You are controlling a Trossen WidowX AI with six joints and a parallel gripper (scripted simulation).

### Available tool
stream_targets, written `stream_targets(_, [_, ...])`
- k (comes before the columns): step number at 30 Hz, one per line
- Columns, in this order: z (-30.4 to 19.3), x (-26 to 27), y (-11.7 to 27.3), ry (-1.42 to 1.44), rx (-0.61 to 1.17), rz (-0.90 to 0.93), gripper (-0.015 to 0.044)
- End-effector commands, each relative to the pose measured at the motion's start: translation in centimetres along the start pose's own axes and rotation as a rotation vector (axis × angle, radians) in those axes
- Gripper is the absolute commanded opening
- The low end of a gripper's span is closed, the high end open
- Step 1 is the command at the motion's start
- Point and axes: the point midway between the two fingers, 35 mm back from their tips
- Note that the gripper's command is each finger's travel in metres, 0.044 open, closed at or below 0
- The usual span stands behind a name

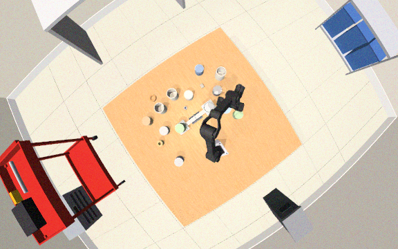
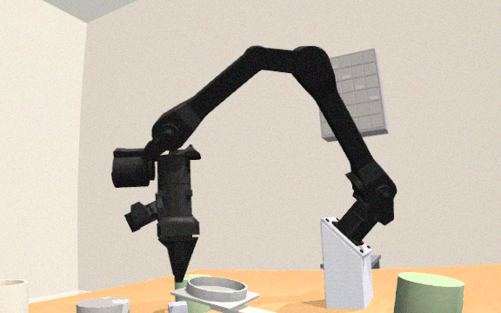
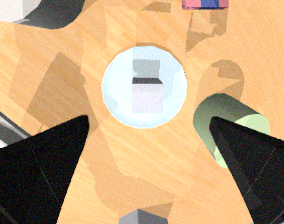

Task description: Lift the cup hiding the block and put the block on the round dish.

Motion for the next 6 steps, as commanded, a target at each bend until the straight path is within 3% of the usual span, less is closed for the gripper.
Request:
stream_targets(1, [-0.1,-0.1,3.2,0.002,-0.009,-0.004,0.0440])
stream_targets(6, [-0.2,-0.1,4.2,0.001,-0.011,-0.005,0.0440])
Point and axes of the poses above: the point midway between the two fingers, 35 mm back from their tips, its own y axis back along the fingers, its own x axis across the jaws, z = x × y, and after that the axes turned 12 degrees about y, right-handed
